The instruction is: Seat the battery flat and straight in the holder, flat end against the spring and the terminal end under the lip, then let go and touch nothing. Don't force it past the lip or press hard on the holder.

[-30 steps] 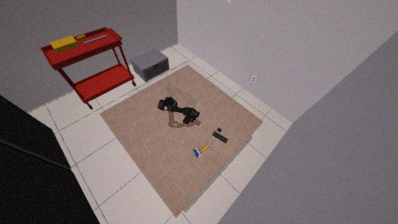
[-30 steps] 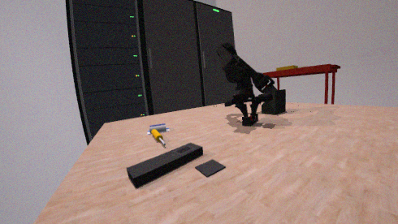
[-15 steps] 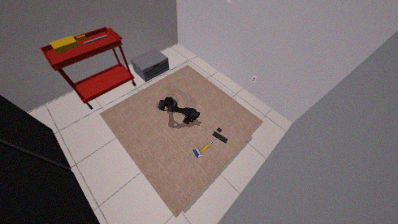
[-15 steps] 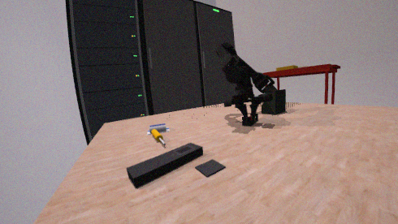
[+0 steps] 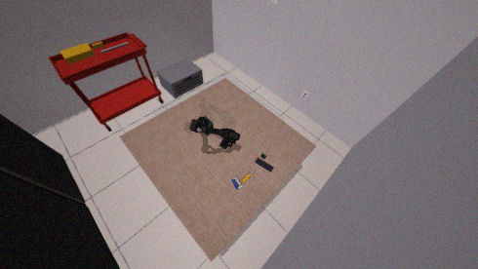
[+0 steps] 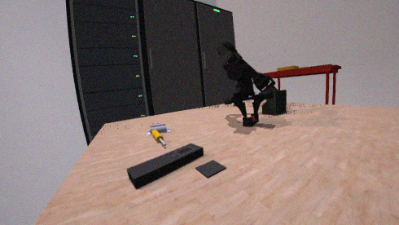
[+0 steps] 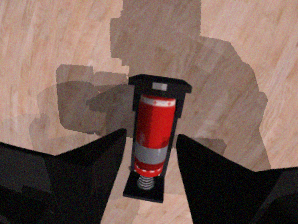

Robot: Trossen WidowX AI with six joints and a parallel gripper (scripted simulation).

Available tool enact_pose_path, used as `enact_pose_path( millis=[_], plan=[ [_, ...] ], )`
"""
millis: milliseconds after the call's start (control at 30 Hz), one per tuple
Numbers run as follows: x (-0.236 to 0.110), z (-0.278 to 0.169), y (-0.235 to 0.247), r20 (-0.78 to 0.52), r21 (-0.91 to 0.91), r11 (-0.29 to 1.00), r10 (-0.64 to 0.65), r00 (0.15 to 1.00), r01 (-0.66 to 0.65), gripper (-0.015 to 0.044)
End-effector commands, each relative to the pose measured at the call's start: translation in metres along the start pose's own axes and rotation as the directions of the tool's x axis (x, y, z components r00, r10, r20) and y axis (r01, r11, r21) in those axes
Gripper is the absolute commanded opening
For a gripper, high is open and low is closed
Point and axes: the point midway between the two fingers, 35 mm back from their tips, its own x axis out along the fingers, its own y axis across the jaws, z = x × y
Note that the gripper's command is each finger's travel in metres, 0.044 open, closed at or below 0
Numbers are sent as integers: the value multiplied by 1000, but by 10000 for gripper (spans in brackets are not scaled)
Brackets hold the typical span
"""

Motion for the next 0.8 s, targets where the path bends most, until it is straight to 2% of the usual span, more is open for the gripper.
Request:
enact_pose_path(
  millis=[0,33,100,300,367,767],
  plan=[
    [-5,1,1,0,8,1000,7,1000,-7,183],
    [-5,1,1,0,8,1000,7,1000,-7,183],
    [-9,1,1,3,0,1000,2,1000,-2,235],
    [-69,1,9,2,6,1000,10,1000,-10,393],
    [-77,0,9,1,7,1000,11,1000,-11,440],
    [-77,2,10,1,7,1000,11,1000,-11,440]
  ],
)
